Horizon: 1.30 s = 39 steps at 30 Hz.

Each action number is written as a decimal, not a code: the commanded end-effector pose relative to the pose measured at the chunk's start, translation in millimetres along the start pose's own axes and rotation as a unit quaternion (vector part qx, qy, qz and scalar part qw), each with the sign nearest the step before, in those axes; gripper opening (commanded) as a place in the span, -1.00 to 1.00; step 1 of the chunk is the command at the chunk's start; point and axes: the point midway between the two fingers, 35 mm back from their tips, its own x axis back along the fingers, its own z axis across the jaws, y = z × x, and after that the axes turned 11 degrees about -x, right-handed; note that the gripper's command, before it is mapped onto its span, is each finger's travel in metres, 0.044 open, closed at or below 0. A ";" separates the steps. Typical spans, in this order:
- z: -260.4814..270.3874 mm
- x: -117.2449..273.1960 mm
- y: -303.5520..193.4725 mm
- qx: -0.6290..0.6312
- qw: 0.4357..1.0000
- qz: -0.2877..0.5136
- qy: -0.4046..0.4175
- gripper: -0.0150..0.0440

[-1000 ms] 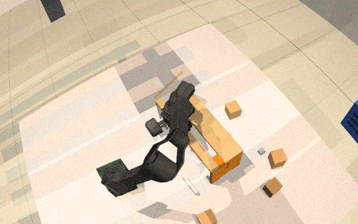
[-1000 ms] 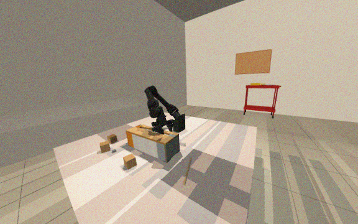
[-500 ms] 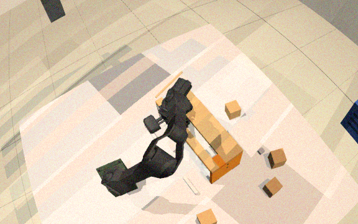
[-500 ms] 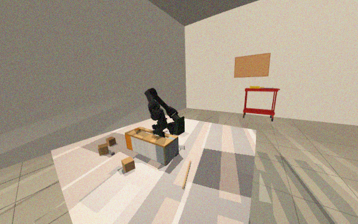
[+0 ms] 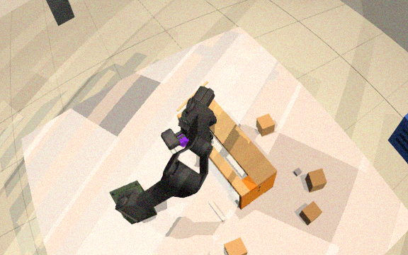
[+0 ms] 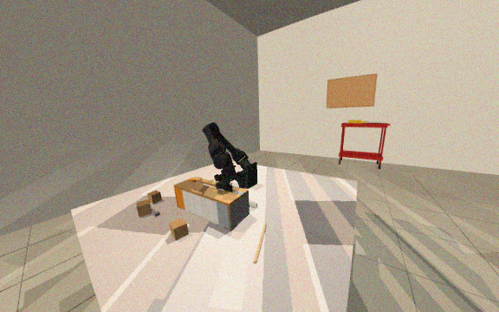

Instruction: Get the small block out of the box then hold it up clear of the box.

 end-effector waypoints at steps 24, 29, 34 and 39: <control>-14.3 56.5 -34.5 0.486 0.872 -0.050 0.028 0.47; -20.1 56.4 -40.0 0.695 0.715 -0.077 0.023 0.47; -25.9 55.8 -44.7 0.856 0.506 -0.109 0.002 0.47; -30.0 55.4 -47.9 0.927 0.353 -0.128 -0.021 0.47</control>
